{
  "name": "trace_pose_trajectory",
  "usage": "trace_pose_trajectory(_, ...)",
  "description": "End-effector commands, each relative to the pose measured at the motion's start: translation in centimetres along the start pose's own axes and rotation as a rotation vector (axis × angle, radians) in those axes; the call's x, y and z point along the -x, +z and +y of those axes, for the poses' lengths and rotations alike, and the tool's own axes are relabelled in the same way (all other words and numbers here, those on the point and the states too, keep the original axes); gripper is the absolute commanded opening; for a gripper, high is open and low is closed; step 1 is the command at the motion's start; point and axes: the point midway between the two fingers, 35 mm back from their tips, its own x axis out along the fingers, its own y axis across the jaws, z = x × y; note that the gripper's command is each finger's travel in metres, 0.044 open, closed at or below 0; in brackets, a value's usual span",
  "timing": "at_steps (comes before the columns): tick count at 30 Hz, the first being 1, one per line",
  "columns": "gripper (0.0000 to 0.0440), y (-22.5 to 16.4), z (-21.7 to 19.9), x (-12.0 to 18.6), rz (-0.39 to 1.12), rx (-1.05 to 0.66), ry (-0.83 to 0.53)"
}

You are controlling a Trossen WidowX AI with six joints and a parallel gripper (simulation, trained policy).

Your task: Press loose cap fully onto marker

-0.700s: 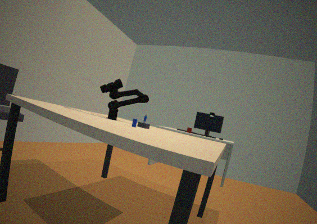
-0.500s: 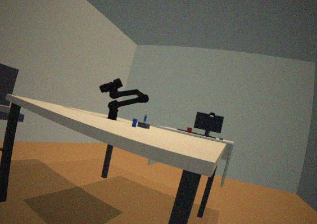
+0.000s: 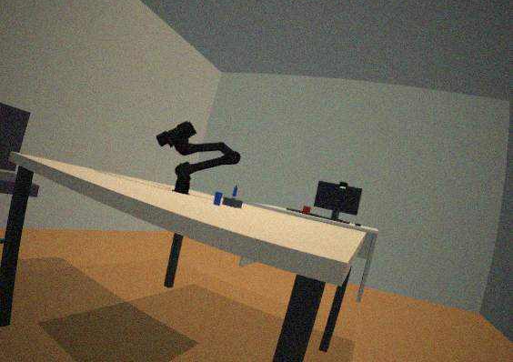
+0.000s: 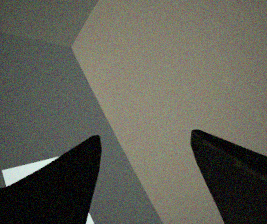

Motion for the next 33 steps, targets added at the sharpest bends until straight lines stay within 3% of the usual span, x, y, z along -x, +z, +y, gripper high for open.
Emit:
trace_pose_trajectory(1,0.0279,-1.0,-0.3,-0.1,0.027,0.005,-0.027)
trace_pose_trajectory(33,0.0322,-8.8,-4.4,1.3,0.257,0.053,-0.331)
